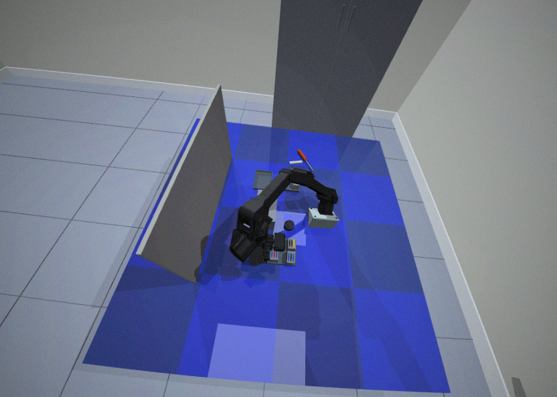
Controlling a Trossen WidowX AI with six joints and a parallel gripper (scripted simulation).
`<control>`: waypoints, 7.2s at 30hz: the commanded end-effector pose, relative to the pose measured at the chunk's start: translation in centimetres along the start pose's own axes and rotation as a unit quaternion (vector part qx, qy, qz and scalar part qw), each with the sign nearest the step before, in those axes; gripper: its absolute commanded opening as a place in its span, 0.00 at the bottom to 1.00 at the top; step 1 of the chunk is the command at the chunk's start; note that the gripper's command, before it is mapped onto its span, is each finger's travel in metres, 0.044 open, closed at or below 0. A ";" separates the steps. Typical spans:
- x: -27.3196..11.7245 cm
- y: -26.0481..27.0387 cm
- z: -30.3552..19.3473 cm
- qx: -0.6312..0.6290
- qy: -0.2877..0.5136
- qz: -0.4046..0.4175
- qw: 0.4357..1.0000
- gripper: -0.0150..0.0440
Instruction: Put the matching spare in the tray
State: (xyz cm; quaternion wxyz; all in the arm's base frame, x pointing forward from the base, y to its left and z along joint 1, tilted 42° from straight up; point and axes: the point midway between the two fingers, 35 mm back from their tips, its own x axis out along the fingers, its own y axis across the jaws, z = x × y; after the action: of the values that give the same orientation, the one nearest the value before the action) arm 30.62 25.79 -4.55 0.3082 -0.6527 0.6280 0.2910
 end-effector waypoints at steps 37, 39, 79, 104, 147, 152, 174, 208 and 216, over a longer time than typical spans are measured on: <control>-2.3 -7.1 -26.2 0.009 -0.022 -0.013 1.000 0.25; -2.3 -6.9 -27.8 0.010 -0.020 -0.014 1.000 0.25; -0.2 -2.5 -41.8 0.022 0.012 -0.012 1.000 0.25; 1.7 -2.8 -41.7 0.020 0.012 -0.010 1.000 0.25; 5.1 -3.0 -41.7 0.016 0.013 -0.006 1.000 0.25; 5.4 -3.0 -41.8 0.016 0.013 -0.005 1.000 0.25; 7.2 -2.9 -41.8 0.013 0.014 -0.003 1.000 0.25; 9.8 -2.6 -41.9 0.010 0.016 0.001 1.000 0.25; 10.4 -2.5 -41.9 0.009 0.016 0.002 1.000 0.25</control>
State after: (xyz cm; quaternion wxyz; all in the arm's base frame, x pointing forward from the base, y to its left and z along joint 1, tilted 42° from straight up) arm 33.27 -12.88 14.56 0.3055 -0.6521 0.6380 0.2727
